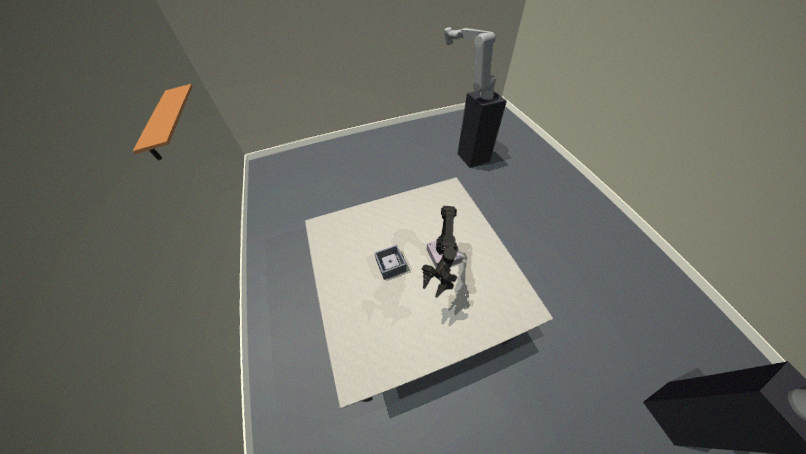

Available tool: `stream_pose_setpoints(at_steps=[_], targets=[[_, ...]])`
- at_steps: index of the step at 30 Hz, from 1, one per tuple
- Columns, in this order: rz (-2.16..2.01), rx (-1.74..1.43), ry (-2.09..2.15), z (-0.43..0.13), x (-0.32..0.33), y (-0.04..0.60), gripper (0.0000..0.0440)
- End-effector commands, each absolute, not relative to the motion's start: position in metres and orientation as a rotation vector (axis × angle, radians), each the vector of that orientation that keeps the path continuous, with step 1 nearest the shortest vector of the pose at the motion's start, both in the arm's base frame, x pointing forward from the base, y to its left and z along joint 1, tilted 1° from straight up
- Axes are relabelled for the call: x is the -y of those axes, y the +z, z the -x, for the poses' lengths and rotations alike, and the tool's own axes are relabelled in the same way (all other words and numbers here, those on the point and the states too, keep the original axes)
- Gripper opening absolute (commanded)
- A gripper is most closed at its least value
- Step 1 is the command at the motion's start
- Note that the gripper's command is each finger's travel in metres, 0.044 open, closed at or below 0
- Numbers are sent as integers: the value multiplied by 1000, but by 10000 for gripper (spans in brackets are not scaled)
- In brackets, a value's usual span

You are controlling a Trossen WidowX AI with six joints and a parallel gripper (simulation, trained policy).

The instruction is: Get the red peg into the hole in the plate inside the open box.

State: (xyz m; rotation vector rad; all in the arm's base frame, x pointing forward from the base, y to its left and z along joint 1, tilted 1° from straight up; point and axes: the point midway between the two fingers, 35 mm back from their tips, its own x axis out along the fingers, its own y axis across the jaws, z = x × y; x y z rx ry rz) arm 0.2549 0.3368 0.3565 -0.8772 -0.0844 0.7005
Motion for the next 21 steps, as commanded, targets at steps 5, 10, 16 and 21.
stream_pose_setpoints(at_steps=[5,10,16,21], targets=[[706,-154,695,-267,-313,312,440],[596,-300,668,-271,-297,285,440],[465,-471,615,-272,-278,254,440],[358,-607,554,-270,-261,230,440]])
